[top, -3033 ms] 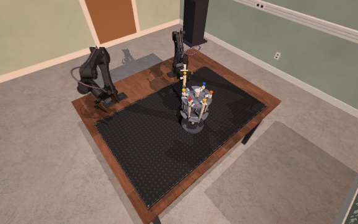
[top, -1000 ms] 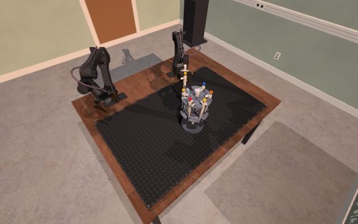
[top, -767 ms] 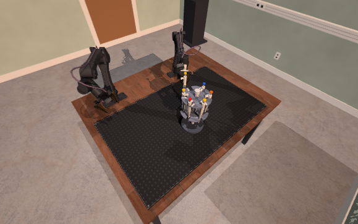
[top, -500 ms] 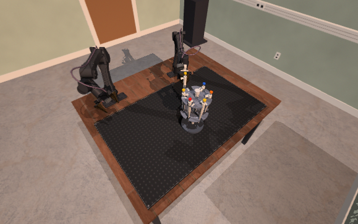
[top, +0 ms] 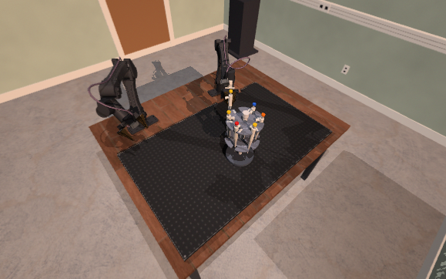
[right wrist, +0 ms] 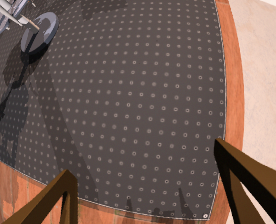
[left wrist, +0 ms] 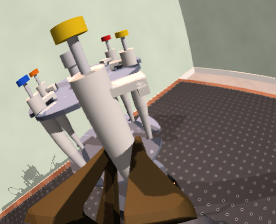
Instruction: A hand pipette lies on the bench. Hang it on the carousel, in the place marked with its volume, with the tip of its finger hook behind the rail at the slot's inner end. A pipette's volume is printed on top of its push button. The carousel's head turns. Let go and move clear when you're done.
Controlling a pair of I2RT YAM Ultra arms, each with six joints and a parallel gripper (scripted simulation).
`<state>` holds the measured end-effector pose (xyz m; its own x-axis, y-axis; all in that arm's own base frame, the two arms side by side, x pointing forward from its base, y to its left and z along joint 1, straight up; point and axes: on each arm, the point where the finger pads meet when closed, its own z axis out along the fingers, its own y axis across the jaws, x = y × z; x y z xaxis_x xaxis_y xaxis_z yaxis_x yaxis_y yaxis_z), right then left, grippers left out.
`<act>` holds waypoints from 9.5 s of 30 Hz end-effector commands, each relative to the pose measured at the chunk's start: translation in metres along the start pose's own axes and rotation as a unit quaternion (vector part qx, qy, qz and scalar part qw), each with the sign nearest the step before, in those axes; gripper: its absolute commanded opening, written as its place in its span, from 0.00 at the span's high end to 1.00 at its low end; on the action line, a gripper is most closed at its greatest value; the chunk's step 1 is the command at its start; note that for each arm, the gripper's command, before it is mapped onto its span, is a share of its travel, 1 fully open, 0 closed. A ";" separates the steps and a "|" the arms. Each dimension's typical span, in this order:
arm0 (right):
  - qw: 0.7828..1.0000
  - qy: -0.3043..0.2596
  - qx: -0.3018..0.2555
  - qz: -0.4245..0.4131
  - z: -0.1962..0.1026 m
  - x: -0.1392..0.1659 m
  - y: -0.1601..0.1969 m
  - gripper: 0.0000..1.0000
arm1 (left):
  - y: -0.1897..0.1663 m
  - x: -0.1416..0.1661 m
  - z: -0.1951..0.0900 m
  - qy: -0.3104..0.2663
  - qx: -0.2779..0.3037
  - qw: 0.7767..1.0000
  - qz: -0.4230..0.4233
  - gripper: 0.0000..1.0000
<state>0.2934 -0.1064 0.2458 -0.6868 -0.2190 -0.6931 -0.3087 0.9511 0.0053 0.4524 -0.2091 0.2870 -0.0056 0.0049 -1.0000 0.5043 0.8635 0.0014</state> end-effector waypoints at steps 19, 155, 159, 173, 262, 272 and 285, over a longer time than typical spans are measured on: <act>1.000 -0.013 0.003 -0.007 -0.003 -0.007 -0.004 0.00 | -0.006 -0.025 -0.001 -0.035 0.001 0.999 0.001 0.88; 1.000 -0.013 0.003 -0.007 -0.003 -0.007 -0.004 0.00 | 0.013 -0.031 0.024 -0.029 0.000 1.000 0.001 0.88; 1.000 -0.013 0.003 -0.007 -0.003 -0.007 -0.004 0.00 | 0.013 -0.031 0.024 -0.029 0.000 1.000 0.001 0.88; 1.000 -0.013 0.003 -0.007 -0.003 -0.007 -0.004 0.00 | 0.013 -0.031 0.024 -0.029 0.000 1.000 0.001 0.88; 1.000 -0.013 0.003 -0.007 -0.003 -0.007 -0.004 0.00 | 0.015 -0.025 0.025 -0.031 0.001 1.000 0.002 0.88; 1.000 -0.013 0.003 -0.007 -0.003 -0.007 -0.004 0.00 | 0.015 -0.025 0.025 -0.031 0.001 1.000 0.002 0.88; 1.000 -0.013 0.003 -0.007 -0.003 -0.007 -0.004 0.00 | 0.015 -0.025 0.025 -0.031 0.001 1.000 0.002 0.88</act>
<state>0.2934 -0.1064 0.2458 -0.6868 -0.2190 -0.6931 -0.3087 0.9511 0.0053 0.4809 -0.2102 0.2854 -0.0084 0.0055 -0.9999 0.5037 0.8639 0.0005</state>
